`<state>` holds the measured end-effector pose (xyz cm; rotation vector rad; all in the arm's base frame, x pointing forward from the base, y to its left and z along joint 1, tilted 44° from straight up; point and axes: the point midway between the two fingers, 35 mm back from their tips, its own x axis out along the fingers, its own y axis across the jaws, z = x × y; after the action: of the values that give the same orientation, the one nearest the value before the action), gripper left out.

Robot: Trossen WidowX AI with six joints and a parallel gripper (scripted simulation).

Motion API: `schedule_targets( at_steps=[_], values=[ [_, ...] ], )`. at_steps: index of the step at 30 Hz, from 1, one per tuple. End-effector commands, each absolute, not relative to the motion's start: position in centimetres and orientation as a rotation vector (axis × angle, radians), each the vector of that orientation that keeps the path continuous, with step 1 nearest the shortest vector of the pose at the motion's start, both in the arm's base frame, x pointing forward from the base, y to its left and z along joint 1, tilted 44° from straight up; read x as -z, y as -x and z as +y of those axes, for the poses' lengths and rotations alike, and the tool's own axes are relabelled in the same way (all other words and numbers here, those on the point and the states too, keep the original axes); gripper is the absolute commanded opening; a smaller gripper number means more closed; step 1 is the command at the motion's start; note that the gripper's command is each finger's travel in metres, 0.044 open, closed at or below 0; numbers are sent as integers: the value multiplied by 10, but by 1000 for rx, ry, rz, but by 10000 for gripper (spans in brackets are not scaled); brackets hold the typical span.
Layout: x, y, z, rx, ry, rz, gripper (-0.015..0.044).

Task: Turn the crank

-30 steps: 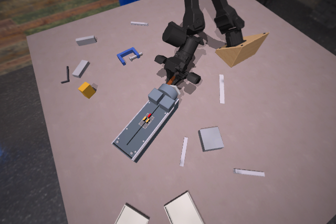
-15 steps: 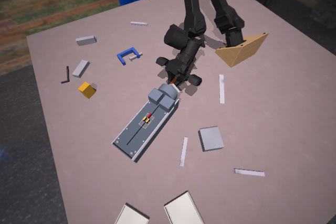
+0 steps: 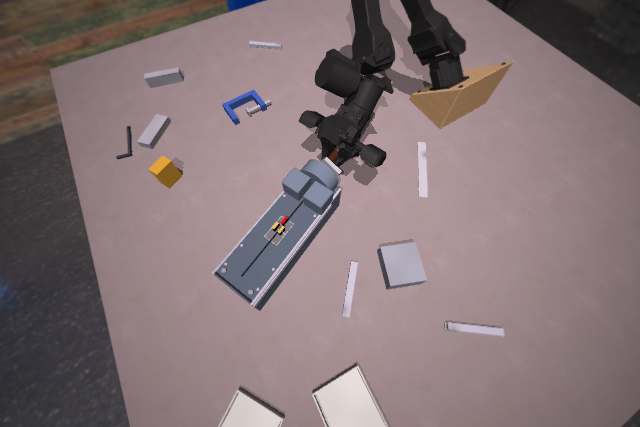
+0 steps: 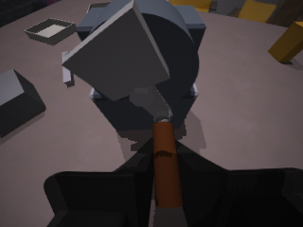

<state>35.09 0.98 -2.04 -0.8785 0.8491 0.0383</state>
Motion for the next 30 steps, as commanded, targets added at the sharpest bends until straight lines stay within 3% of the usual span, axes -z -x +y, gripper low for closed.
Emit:
schedule_targets(
  at_steps=[1,30],
  values=[
    [29,-348,12,-57,876,864,0],
    [35,-345,17,-57,876,864,0]
  ],
)
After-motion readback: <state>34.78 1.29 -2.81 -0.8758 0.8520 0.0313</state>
